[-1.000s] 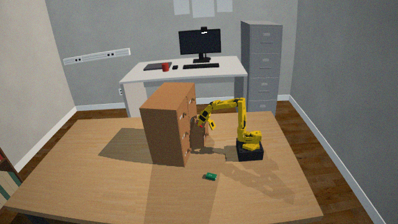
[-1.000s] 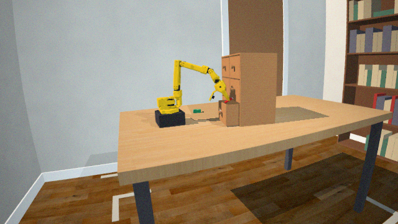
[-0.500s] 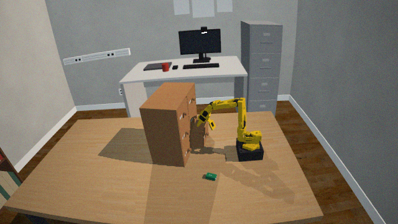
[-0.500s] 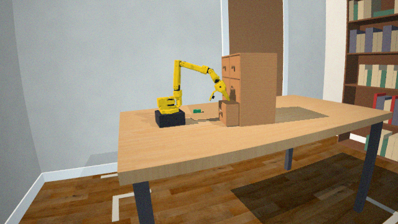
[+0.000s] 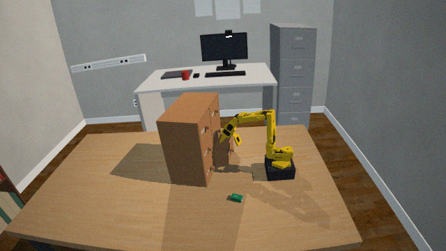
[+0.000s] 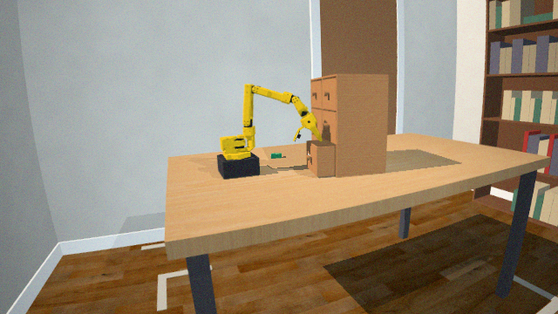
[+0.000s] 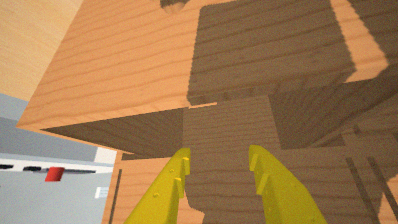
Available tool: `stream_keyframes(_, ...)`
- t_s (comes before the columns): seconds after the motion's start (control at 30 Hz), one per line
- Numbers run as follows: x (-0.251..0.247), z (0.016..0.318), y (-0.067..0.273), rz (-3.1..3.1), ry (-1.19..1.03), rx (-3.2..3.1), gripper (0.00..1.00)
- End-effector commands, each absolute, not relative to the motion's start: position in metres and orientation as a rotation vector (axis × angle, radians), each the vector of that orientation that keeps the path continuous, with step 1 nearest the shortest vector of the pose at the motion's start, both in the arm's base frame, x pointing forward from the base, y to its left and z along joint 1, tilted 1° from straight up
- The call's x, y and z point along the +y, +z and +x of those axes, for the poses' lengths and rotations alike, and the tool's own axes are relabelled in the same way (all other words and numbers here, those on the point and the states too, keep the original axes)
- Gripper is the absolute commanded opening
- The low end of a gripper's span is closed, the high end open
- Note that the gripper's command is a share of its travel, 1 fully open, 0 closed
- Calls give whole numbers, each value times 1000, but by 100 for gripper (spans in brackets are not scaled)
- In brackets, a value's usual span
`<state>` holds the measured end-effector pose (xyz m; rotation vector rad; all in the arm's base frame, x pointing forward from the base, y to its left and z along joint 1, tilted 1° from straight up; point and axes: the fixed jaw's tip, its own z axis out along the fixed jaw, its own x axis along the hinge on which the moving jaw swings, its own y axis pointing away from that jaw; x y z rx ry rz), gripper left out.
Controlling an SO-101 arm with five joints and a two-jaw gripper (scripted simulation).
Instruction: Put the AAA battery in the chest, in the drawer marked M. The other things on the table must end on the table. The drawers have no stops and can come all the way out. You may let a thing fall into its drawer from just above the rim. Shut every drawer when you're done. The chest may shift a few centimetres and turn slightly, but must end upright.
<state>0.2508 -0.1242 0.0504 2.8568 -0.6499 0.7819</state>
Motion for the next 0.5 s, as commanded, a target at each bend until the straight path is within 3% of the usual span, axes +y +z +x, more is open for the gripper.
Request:
stream_keyframes(0.0, -125, 247, 45, 2866, 754, -647, 20)
stream_keyframes(0.47, -125, 248, 55, 2865, 755, -658, 23)
